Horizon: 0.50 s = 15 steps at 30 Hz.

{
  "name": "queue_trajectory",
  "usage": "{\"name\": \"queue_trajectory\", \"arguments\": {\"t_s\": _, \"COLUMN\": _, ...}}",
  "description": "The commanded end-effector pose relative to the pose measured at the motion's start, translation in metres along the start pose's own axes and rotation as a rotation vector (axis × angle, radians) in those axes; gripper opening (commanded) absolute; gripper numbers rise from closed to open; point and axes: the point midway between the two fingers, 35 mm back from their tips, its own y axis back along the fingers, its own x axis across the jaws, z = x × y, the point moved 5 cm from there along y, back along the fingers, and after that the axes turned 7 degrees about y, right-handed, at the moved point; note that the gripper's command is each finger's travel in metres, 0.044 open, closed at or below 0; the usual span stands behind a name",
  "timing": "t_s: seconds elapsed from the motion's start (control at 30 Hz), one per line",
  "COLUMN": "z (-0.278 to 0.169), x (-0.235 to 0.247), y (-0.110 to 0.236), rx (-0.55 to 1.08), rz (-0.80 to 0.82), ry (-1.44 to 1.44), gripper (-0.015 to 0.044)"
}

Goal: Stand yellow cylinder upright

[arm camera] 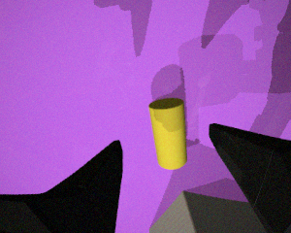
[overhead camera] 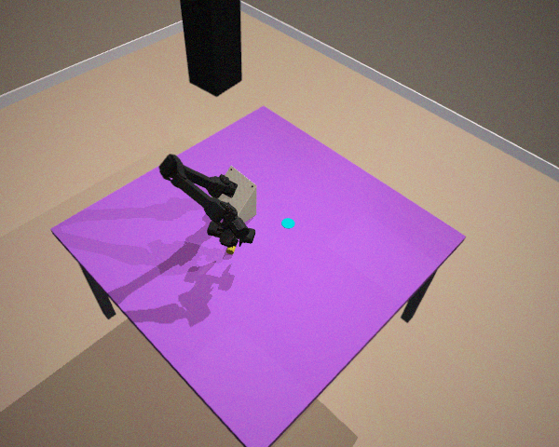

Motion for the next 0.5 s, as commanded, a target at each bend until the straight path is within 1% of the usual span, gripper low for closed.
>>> {"name": "queue_trajectory", "arguments": {"t_s": 0.0, "z": -0.0021, "x": -0.0065, "y": -0.037, "rx": -0.009, "rz": -0.007, "ry": 0.006, "gripper": 0.0309}}
{"name": "queue_trajectory", "arguments": {"t_s": 0.13, "z": -0.0027, "x": -0.0085, "y": -0.0435, "rx": -0.013, "rz": -0.01, "ry": 0.007, "gripper": 0.0309}}
{"name": "queue_trajectory", "arguments": {"t_s": 0.4, "z": -0.0027, "x": -0.0085, "y": -0.0435, "rx": -0.013, "rz": -0.01, "ry": 0.007, "gripper": 0.0105}}
{"name": "queue_trajectory", "arguments": {"t_s": 0.47, "z": -0.0027, "x": -0.0085, "y": -0.0435, "rx": -0.013, "rz": -0.01, "ry": 0.007, "gripper": 0.0105}}
